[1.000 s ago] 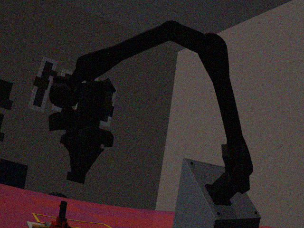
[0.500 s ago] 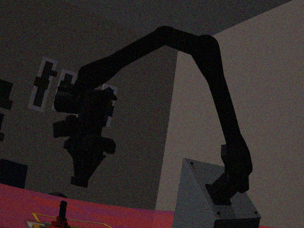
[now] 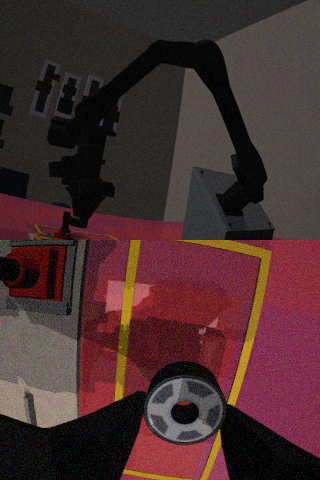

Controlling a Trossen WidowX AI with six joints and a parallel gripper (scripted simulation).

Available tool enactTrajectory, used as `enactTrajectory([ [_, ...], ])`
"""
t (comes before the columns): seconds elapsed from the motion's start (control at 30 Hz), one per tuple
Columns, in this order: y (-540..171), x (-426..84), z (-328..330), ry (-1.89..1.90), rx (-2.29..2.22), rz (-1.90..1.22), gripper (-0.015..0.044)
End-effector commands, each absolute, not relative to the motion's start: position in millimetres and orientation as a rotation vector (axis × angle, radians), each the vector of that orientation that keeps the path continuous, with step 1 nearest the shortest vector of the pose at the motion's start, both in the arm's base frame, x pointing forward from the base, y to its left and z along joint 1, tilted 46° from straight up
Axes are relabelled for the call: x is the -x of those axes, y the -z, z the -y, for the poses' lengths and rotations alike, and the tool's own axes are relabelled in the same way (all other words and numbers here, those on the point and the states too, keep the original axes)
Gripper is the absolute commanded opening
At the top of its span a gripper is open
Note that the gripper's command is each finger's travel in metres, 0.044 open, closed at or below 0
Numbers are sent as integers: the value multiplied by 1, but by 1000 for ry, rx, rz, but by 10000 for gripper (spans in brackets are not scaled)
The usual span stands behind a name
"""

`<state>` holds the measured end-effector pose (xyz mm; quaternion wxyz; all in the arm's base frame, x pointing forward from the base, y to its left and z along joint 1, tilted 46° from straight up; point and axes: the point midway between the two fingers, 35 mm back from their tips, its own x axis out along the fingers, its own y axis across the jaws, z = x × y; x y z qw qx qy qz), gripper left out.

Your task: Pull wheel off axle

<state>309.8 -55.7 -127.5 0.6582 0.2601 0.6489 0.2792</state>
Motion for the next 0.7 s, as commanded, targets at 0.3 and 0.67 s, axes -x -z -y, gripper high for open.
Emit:
enactTrajectory([
  [0.3, 141, -306, 39, -640, -593, -1479, 131],
  [0.67, 116, -307, 66, -633, -596, -1471, 300],
])
